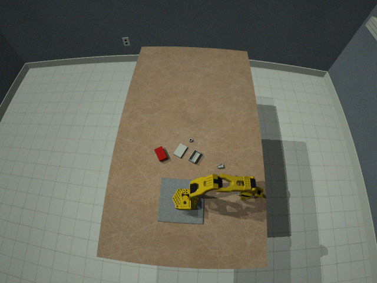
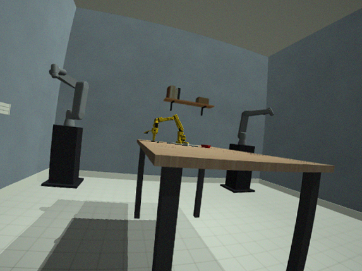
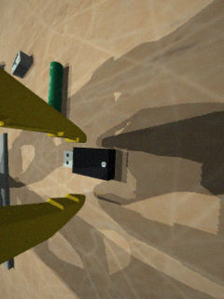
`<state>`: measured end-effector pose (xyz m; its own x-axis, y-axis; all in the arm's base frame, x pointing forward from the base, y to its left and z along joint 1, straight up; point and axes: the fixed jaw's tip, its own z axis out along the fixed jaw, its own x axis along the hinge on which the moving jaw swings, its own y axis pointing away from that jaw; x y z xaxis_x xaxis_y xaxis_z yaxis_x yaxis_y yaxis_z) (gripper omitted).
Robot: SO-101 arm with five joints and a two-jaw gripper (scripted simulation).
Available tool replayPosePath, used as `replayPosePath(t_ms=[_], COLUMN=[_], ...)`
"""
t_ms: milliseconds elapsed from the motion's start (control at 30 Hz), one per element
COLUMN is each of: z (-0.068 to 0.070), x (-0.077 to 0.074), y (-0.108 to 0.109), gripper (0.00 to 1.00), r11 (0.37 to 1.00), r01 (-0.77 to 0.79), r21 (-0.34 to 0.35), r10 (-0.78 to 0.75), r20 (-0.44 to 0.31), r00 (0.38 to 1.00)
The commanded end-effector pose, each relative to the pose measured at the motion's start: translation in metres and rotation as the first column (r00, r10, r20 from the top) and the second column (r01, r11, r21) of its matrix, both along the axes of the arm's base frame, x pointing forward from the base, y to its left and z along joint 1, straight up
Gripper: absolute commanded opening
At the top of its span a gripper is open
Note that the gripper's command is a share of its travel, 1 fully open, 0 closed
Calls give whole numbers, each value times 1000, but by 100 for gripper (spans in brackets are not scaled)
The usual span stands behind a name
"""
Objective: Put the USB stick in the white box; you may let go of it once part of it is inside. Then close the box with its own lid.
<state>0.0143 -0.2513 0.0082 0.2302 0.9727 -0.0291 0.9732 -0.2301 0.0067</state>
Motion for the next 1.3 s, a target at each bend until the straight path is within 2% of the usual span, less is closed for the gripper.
replayPosePath(t_ms=[0,633,1267], z=[-7,-12,-11], x=[0,1,1], y=[4,7,6], gripper=[20,20,20], r11=[1000,1000,1000], r01=[-3,-3,-3], r21=[25,25,25], r10=[3,3,3], r20=[0,0,0], r00=[1000,1000,1000])
